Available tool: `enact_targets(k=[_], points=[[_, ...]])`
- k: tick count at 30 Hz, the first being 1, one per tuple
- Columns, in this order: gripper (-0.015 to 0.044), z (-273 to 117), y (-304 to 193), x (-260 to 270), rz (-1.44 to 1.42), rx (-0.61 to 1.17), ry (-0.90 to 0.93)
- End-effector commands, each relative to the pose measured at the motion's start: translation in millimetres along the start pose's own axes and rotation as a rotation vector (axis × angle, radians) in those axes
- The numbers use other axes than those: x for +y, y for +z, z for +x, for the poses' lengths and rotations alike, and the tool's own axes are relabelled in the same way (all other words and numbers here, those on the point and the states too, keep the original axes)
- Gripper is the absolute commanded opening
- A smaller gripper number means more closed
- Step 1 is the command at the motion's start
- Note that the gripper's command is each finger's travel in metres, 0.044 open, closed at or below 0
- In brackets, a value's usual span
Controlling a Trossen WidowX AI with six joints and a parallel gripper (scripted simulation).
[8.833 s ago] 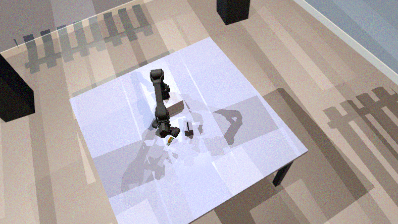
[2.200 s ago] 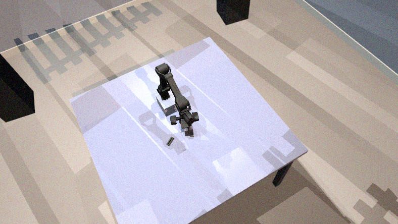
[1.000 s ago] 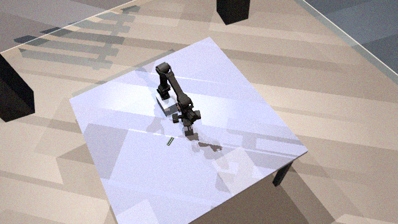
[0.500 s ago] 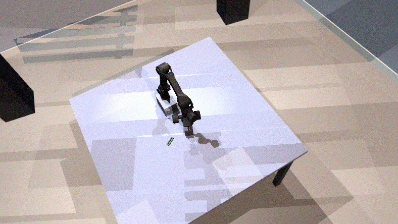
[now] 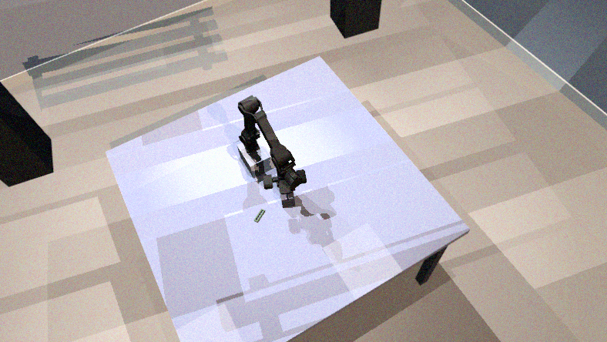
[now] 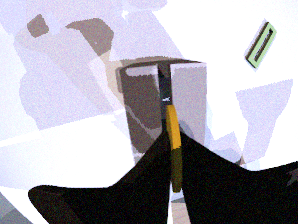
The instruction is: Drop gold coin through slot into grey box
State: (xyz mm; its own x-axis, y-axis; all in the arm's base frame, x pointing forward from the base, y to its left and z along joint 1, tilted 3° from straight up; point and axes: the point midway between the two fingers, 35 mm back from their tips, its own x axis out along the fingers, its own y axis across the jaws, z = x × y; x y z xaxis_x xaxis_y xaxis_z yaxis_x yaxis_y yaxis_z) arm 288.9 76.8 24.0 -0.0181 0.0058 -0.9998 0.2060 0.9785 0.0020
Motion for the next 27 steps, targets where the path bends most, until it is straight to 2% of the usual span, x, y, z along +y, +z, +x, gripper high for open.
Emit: enact_targets(k=[1,16,22,27], points=[[0.0,2.8,-0.3,0.0,-0.005,0.0,0.0],[0.0,9.8,0.0,0.2,-0.005,0.0,0.0],[0.0157,7.6,-0.1,-0.1,0.0,0.0,0.0],[0.0161,7.6,-0.1,-0.1,0.0,0.0,0.0]])
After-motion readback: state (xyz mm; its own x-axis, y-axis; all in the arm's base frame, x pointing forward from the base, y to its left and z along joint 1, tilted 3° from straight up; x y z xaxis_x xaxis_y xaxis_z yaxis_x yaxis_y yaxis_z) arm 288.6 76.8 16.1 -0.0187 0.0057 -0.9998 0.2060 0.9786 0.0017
